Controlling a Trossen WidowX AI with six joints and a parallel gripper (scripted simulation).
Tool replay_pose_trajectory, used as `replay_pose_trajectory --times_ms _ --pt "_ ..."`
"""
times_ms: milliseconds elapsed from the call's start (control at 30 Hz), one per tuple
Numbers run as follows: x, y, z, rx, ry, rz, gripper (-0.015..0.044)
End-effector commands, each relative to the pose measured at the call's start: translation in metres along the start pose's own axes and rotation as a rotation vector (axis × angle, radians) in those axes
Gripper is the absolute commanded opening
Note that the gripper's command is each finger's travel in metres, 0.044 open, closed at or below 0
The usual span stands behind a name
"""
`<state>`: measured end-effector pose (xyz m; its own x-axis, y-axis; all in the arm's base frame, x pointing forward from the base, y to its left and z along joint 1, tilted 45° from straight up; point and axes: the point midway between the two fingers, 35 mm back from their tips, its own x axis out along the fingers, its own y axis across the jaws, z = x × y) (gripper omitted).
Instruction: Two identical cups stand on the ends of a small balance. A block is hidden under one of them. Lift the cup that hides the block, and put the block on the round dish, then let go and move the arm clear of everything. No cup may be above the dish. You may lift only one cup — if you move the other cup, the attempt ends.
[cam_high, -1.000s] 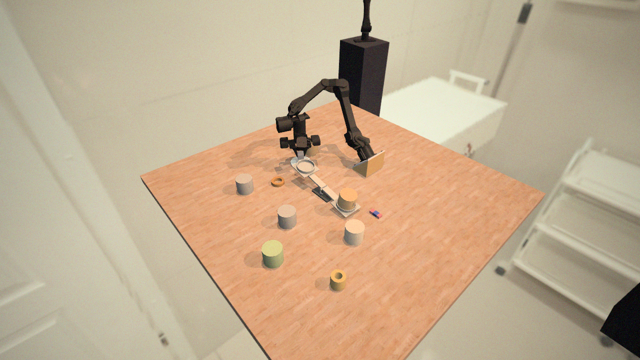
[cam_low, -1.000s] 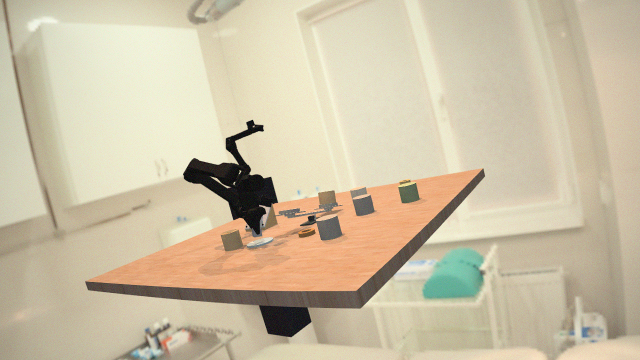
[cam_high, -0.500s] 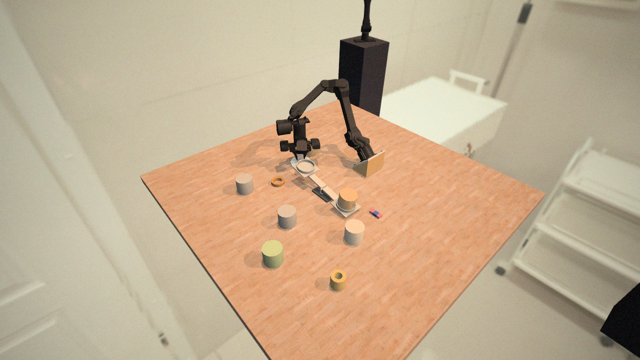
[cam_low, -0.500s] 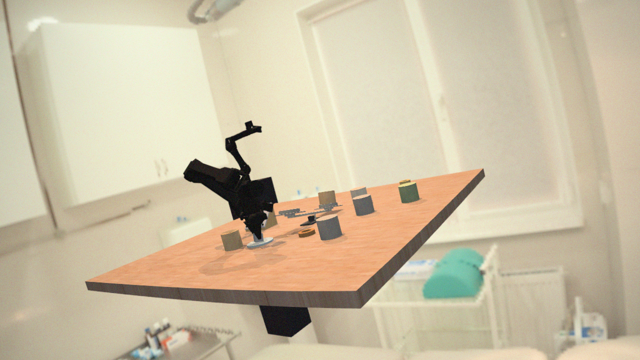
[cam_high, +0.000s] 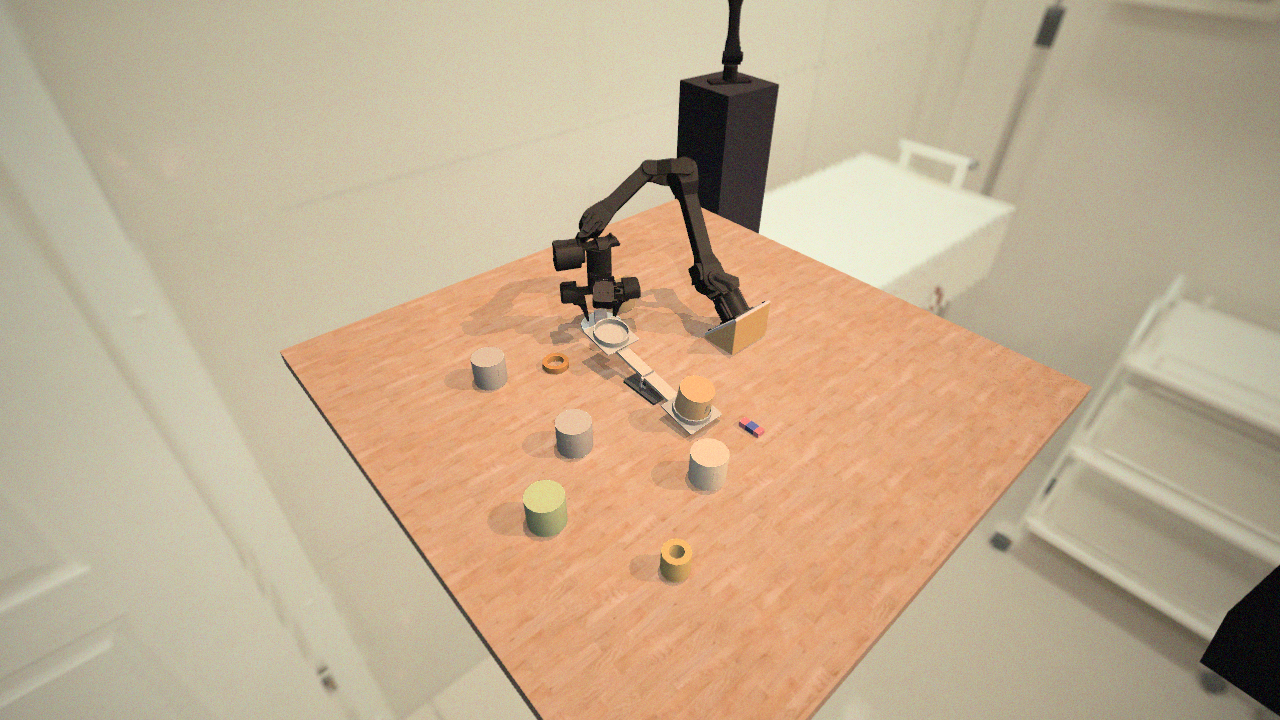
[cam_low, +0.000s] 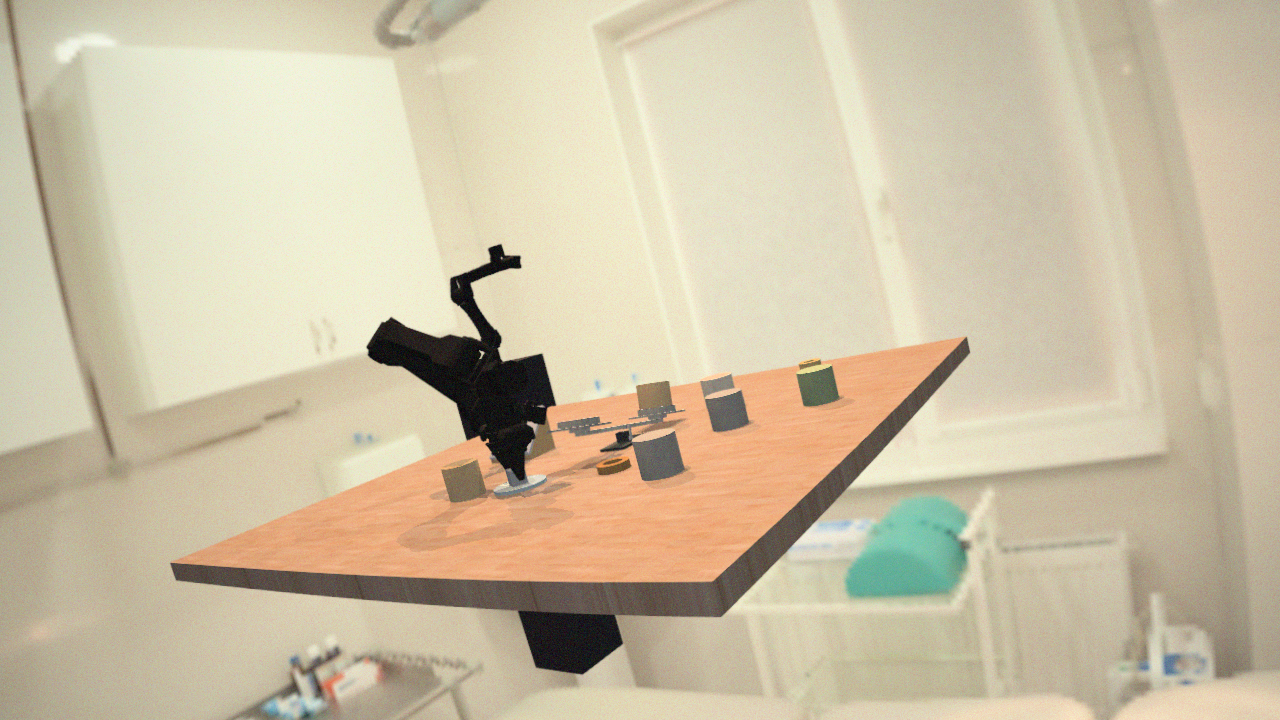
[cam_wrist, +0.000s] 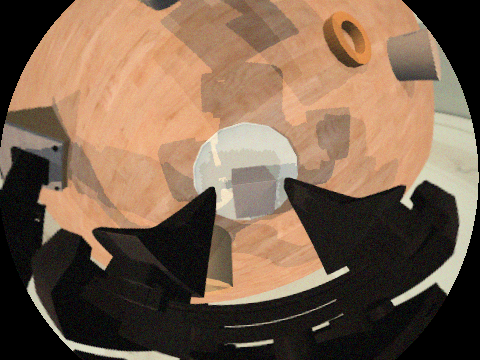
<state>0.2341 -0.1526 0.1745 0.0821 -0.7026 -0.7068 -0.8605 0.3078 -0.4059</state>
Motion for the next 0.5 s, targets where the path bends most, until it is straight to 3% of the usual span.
replay_pose_trajectory --times_ms 0,67,200,333,467 --pt "0.000 0.000 0.000 0.003 0.001 0.000 0.0394" --pt "-0.009 -0.001 0.001 0.003 -0.001 0.002 0.0440" --pt "-0.055 0.001 0.001 -0.003 -0.004 0.005 0.0440" --pt "-0.059 0.001 0.001 -0.004 -0.004 0.004 0.0440" --pt "-0.090 0.001 0.001 -0.009 -0.008 0.000 0.0440"
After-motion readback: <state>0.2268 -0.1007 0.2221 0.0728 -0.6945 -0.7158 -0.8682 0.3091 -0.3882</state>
